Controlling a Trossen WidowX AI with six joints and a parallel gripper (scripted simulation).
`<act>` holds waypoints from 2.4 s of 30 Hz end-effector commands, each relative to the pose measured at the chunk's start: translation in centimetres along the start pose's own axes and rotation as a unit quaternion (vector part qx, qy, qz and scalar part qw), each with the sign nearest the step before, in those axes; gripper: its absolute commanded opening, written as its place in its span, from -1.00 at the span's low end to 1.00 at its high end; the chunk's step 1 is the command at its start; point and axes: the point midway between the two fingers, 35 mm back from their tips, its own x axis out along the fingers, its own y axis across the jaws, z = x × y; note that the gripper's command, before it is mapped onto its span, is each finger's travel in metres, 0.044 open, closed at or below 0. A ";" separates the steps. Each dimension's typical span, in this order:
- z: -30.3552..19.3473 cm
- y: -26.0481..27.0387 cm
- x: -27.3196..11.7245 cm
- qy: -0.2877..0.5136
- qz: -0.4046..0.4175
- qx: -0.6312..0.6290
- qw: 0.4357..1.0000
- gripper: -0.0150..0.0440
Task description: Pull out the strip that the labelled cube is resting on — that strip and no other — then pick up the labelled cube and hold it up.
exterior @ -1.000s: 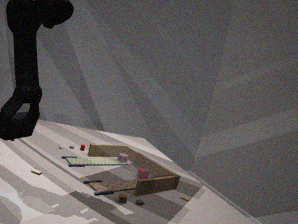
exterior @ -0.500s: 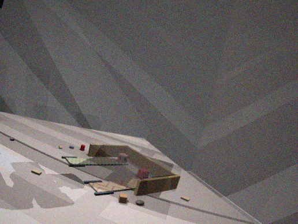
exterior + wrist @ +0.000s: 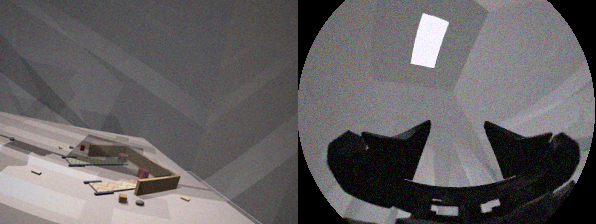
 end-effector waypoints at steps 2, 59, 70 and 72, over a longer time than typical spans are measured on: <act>0.9 -9.1 -0.3 -0.022 -0.148 -0.127 0.980 0.86; 18.9 -24.4 -47.5 0.082 -0.923 -0.277 0.254 0.69; 18.7 -31.2 -51.7 0.208 -0.947 -0.032 0.242 -0.29; 18.3 -32.4 -52.5 0.230 -0.944 0.014 0.236 -0.47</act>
